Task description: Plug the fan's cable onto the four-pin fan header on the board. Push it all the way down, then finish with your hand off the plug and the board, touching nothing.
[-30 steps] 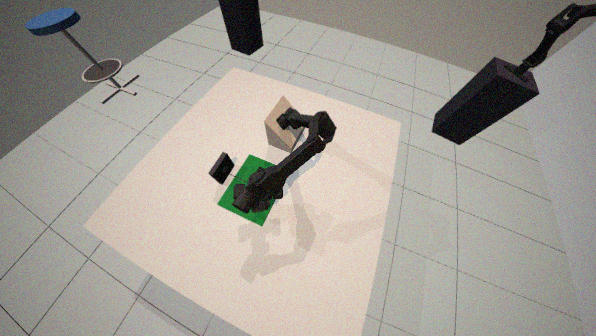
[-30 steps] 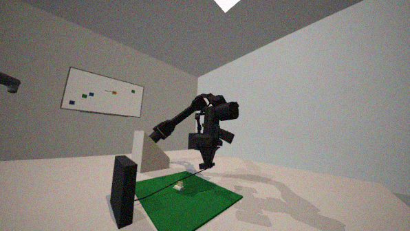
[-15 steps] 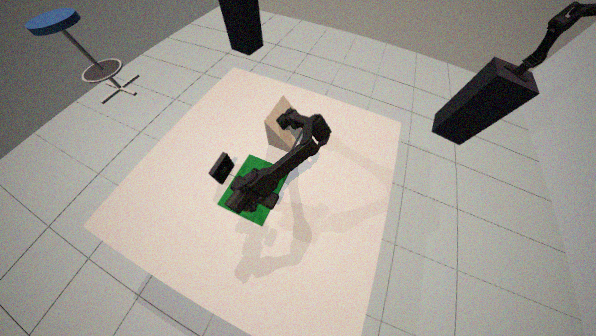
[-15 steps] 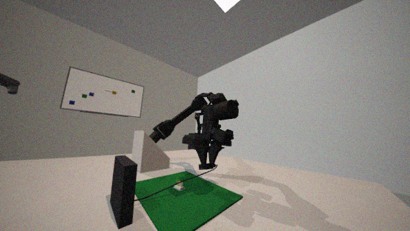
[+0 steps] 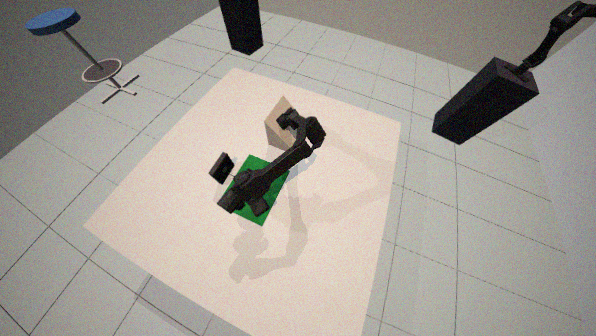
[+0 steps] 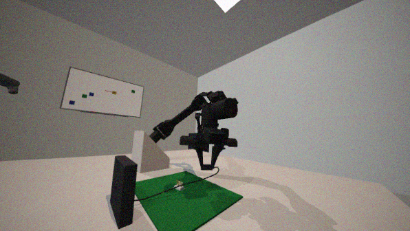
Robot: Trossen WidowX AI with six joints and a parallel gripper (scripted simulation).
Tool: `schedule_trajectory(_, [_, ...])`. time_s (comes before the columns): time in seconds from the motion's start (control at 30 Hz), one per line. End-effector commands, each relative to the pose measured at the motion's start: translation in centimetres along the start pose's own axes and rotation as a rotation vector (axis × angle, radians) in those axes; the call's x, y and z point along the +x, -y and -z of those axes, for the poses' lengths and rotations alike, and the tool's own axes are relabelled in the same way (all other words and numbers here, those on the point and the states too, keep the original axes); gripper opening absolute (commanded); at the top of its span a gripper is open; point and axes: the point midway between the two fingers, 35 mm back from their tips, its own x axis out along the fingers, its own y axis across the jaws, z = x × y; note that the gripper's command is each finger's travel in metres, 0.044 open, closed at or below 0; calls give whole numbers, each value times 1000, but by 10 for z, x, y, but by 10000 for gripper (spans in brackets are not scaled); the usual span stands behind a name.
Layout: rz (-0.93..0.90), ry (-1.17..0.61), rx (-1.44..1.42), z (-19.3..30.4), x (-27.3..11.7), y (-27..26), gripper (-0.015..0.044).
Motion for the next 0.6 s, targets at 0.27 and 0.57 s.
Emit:
schedule_trajectory(0.27, [-20,-28,380,-10,0,4,0])
schedule_trajectory(0.57, [5,-13,379,-9,3,5,0])
